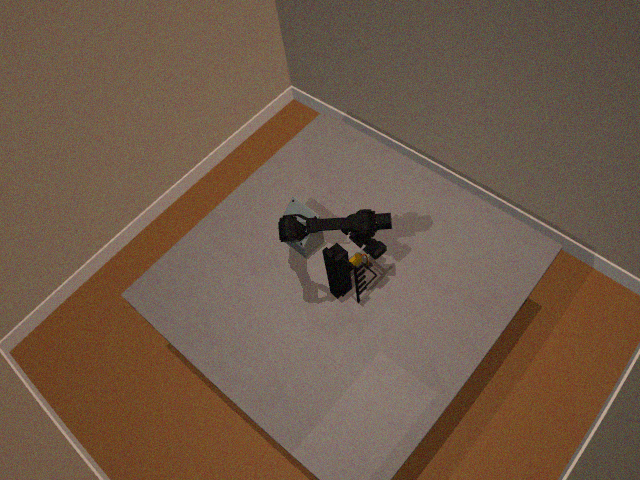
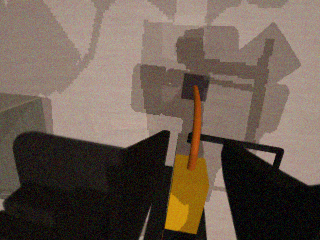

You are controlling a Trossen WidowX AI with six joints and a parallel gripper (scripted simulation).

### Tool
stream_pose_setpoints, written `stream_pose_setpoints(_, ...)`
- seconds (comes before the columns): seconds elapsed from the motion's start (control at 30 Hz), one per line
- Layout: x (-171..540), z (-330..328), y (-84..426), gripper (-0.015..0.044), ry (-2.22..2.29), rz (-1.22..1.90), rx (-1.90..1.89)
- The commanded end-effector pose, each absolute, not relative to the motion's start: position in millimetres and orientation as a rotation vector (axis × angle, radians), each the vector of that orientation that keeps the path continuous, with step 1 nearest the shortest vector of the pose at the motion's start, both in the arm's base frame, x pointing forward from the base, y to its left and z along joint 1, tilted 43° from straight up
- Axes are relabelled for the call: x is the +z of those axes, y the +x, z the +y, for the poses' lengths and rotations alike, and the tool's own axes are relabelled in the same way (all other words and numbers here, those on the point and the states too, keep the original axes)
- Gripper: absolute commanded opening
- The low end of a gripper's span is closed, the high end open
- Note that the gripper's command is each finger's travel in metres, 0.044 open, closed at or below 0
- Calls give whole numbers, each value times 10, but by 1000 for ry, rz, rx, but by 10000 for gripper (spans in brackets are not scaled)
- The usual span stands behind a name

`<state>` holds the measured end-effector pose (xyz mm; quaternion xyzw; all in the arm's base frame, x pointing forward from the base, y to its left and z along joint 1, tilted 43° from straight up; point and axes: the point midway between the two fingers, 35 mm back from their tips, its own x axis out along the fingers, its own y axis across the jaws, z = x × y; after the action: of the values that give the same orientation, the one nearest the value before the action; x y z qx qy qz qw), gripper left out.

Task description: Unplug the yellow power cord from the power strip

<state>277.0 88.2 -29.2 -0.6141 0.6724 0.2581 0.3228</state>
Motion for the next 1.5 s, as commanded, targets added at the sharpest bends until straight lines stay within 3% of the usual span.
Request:
stream_pose_setpoints(0.0,-283,878,2774,160,-1628,1765,680)
stream_pose_setpoints(1.37,-106,497,2735,160,-1630,1767,679)
stream_pose_setpoints(1.47,-94,518,2742,81,-1622,1766,678)
